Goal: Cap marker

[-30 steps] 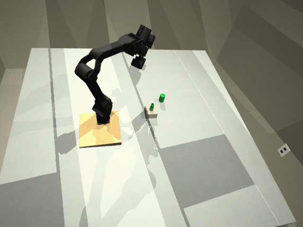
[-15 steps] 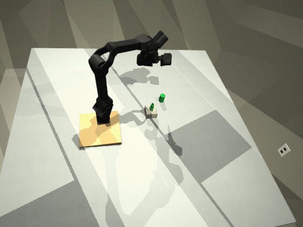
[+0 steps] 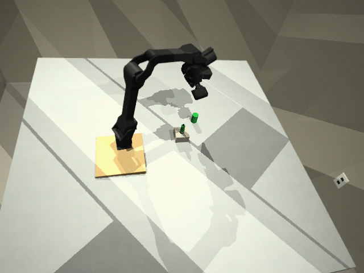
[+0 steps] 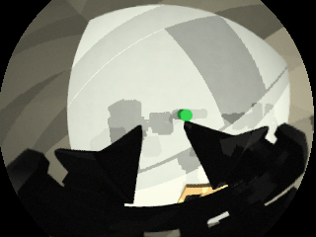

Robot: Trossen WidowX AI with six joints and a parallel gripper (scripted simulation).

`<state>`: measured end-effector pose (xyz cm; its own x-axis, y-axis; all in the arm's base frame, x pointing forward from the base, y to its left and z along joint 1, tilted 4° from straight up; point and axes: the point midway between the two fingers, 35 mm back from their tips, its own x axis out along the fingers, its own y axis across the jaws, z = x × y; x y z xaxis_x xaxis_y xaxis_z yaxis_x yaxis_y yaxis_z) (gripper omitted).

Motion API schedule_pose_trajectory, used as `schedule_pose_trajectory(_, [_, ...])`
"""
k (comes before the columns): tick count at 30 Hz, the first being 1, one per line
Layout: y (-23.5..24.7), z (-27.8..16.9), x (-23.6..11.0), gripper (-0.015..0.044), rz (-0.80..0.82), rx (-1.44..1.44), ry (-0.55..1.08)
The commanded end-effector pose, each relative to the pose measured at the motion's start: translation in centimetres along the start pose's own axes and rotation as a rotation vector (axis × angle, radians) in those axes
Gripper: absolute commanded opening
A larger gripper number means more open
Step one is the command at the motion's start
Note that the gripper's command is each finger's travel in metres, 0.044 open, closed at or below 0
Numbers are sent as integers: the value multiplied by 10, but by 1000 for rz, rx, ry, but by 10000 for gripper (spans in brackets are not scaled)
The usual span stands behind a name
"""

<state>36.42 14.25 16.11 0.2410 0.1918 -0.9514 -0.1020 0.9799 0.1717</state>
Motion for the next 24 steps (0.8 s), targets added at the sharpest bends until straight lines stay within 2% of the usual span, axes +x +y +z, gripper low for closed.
schedule_pose_trajectory(1, [-47, 6, 23, 257, -207, 947, 131])
schedule_pose_trajectory(8, [-61, 3, 30, 257, -320, 1354, 140])
schedule_pose_trajectory(24, [-60, 3, 32, 257, -321, 1357, 140])
